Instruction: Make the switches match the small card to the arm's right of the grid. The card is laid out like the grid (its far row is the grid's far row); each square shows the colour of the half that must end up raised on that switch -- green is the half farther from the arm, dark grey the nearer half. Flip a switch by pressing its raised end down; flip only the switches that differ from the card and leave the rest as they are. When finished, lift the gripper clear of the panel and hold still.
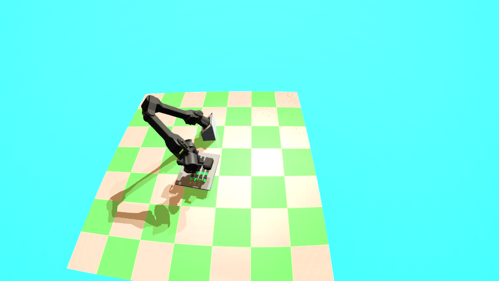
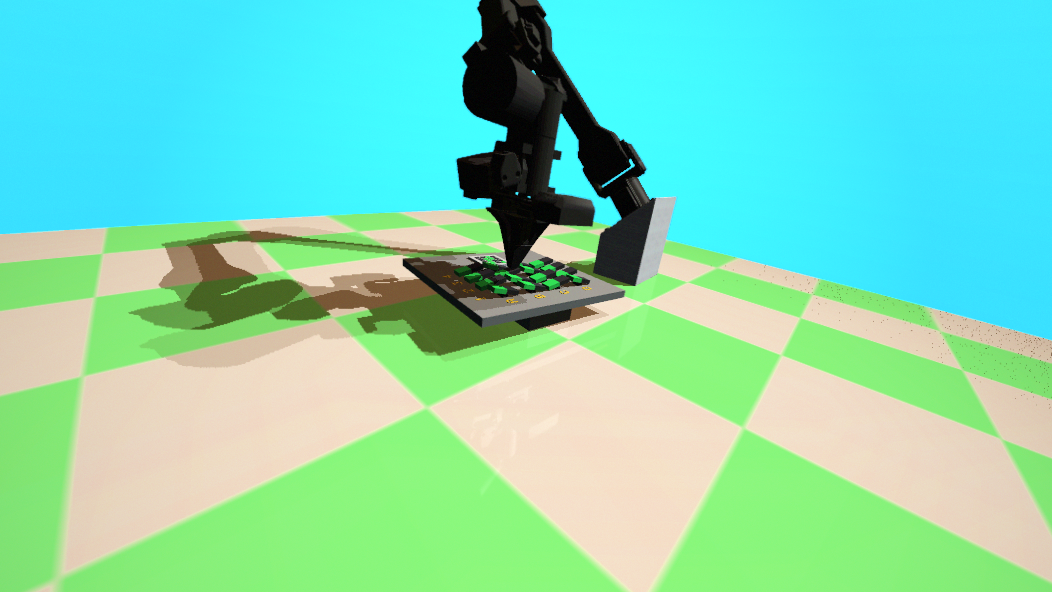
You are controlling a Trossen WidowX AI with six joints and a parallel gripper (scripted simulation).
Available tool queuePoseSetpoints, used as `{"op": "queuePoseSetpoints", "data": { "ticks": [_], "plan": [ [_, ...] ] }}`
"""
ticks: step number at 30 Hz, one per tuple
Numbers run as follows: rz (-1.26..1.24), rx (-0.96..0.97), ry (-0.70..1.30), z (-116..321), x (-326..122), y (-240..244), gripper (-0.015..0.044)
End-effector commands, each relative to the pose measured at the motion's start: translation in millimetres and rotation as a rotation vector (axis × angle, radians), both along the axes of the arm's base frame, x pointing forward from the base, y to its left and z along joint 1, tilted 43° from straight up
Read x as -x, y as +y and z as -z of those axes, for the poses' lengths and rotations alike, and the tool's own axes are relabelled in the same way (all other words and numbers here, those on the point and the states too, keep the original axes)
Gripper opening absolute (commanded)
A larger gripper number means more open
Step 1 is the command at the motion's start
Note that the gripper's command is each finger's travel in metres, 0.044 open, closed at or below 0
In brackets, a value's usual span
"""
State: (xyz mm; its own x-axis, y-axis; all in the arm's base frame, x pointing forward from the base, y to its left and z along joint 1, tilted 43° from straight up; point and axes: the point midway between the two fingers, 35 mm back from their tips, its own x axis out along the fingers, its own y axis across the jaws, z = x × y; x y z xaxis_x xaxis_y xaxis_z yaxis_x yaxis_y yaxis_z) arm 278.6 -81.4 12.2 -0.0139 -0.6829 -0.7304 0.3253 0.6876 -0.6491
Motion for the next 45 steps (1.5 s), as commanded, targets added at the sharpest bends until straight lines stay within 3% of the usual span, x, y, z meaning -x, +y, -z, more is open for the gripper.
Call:
{"op": "queuePoseSetpoints", "data": {
  "ticks": [1, 30, 37, 45],
  "plan": [
    [-0.003, 0.004, 0.008, 2, 1, -1, 0.0000],
    [-0.003, 0.004, 0.008, 4, 1, -4, 0.0000],
    [0.014, -0.007, 0.026, -44, -3, 41, 0.0000],
    [0.014, -0.006, 0.026, -62, -12, 21, 0.0000]
  ]
}}
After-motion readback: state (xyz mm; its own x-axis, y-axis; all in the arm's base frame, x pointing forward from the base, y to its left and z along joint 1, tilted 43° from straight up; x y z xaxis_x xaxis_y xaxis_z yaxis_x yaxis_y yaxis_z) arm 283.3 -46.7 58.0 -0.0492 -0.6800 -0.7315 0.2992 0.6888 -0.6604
